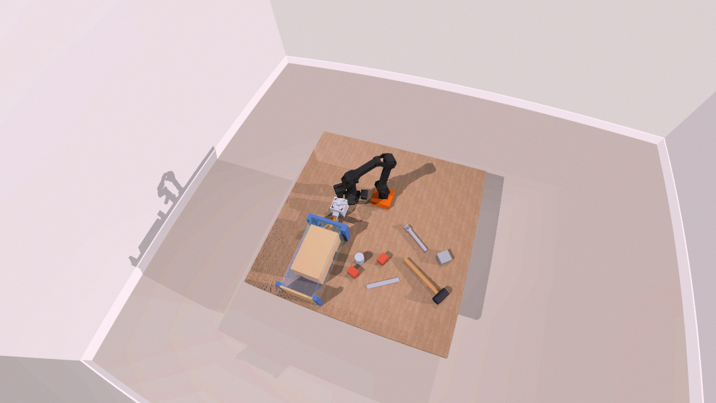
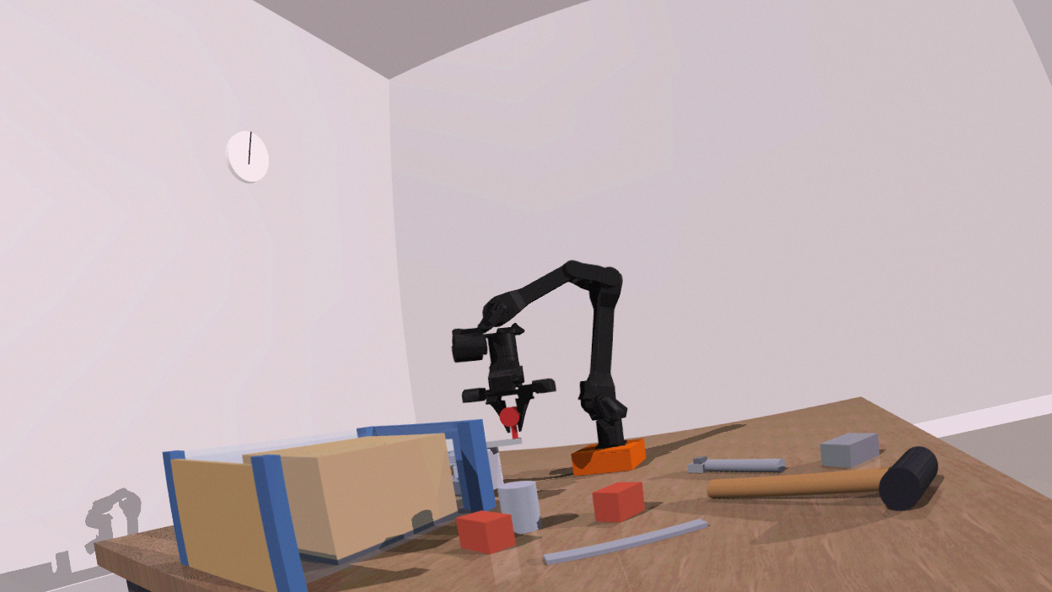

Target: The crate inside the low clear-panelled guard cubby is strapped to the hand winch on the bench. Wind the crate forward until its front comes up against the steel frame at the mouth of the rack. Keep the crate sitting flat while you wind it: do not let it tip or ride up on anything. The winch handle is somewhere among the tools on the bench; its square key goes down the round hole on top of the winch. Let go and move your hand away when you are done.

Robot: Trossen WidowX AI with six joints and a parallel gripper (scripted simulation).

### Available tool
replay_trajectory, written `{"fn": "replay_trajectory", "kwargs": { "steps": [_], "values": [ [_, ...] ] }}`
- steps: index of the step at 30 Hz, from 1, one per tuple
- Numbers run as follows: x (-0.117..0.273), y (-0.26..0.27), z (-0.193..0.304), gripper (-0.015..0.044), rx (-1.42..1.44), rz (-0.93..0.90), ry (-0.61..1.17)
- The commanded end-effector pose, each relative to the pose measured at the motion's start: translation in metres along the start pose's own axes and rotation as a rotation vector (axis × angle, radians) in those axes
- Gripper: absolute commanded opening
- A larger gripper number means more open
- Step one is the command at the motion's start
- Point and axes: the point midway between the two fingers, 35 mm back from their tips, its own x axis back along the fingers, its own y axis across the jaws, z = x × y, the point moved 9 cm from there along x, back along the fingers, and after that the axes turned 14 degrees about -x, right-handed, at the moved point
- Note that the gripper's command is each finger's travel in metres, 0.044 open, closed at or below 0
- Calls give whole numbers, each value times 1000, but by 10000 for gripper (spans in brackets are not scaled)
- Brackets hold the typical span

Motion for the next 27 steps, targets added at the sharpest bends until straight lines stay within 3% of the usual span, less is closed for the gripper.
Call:
{"fn": "replay_trajectory", "kwargs": {
  "steps": [1,27],
  "values": [
    [-1,-6,12,0,-21,14,32],
    [0,-25,32,0,-21,16,34]
  ]
}}
